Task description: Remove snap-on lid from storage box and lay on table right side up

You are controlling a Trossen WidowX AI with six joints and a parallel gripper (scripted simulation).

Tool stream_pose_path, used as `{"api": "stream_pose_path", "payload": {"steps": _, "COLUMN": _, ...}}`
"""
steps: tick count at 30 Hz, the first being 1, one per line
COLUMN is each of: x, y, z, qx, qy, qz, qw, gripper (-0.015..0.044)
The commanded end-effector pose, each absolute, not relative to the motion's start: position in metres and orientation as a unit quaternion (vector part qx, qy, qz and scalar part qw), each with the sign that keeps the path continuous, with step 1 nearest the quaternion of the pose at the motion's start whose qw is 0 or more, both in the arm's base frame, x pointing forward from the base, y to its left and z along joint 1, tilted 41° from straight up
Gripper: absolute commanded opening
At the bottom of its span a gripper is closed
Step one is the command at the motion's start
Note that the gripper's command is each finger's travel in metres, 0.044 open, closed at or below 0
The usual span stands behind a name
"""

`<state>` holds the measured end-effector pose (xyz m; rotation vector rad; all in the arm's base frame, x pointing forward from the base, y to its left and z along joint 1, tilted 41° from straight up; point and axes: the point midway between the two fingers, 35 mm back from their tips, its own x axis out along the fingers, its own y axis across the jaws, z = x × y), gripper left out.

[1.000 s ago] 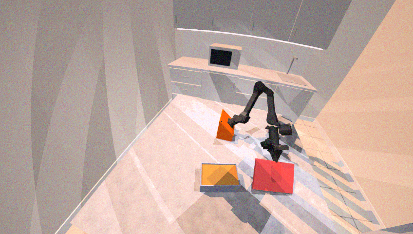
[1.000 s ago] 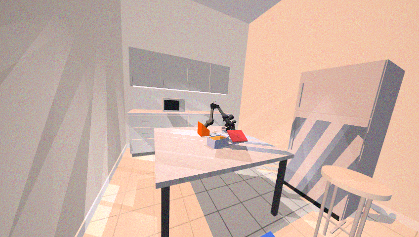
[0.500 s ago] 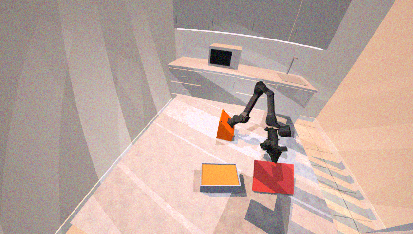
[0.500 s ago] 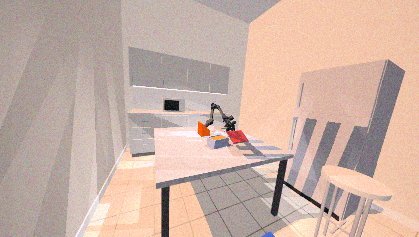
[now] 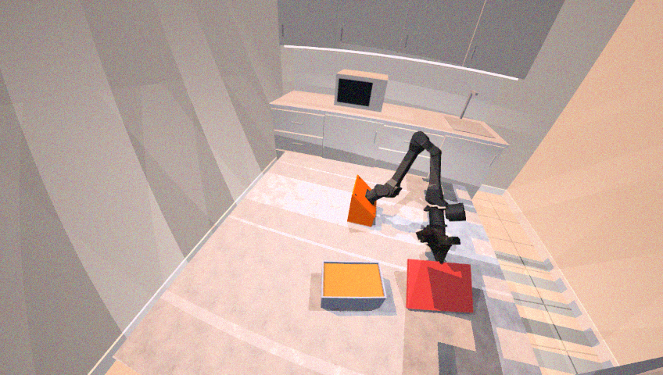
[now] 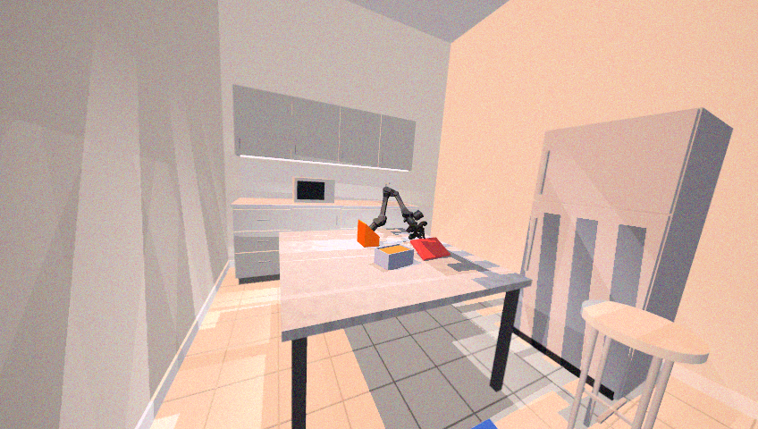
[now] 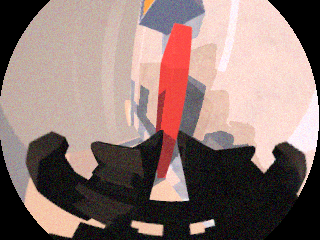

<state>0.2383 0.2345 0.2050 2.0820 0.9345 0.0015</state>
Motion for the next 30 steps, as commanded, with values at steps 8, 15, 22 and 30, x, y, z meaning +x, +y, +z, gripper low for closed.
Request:
{"api": "stream_pose_path", "payload": {"steps": 8, "x": 0.235, "y": 0.242, "z": 0.188, "qx": 0.822, "qy": 0.382, "qz": -0.01, "qw": 0.422, "gripper": 0.0}}
{"api": "stream_pose_path", "payload": {"steps": 15, "x": 0.235, "y": 0.246, "z": 0.184, "qx": 0.822, "qy": 0.382, "qz": -0.01, "qw": 0.421, "gripper": 0.0}}
{"api": "stream_pose_path", "payload": {"steps": 22, "x": 0.235, "y": 0.25, "z": 0.18, "qx": 0.822, "qy": 0.382, "qz": -0.01, "qw": 0.421, "gripper": 0.0}}
{"api": "stream_pose_path", "payload": {"steps": 30, "x": 0.236, "y": 0.25, "z": 0.186, "qx": 0.822, "qy": 0.382, "qz": -0.009, "qw": 0.421, "gripper": 0.0131}}
